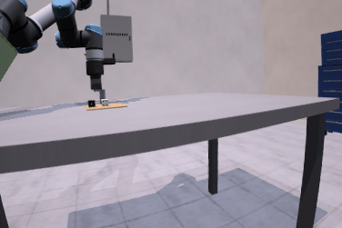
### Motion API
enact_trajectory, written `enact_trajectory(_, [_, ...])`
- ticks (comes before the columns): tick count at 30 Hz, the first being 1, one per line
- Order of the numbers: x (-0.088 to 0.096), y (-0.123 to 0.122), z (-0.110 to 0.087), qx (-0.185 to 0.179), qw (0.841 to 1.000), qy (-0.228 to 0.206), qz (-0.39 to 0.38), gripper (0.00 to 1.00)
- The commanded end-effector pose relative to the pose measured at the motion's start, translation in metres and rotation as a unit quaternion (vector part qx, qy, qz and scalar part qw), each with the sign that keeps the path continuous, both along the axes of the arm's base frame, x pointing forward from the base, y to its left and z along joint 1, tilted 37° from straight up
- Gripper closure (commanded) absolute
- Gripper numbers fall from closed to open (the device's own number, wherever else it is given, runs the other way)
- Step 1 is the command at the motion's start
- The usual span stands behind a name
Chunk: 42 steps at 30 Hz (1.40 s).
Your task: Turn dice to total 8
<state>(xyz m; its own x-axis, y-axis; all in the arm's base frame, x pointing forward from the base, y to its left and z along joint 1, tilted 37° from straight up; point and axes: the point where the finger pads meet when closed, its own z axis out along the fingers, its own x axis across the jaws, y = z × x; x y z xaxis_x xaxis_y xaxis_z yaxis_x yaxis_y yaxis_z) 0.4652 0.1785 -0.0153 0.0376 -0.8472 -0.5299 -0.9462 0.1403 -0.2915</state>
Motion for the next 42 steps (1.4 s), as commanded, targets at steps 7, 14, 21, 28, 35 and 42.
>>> enact_trajectory(7, [0.0002, -0.0002, 0.0003, 0.0, 1.0, 0.0, 0.0, 0.51])
enact_trajectory(14, [0.0002, -0.0002, 0.0003, 0.0, 1.0, 0.0, 0.0, 0.51])
enact_trajectory(21, [0.0002, -0.0002, 0.0003, 0.0, 1.0, 0.0, 0.0, 0.51])
enact_trajectory(28, [0.0002, -0.0002, 0.0003, 0.0, 1.0, 0.0, 0.0, 0.51])
enact_trajectory(35, [0.0001, -0.0003, 0.0006, 0.0, 1.0, 0.0, 0.0, 0.51])
enact_trajectory(42, [-0.0016, -0.003, 0.0048, 0.0, 1.0, 0.0, 0.0, 0.51])
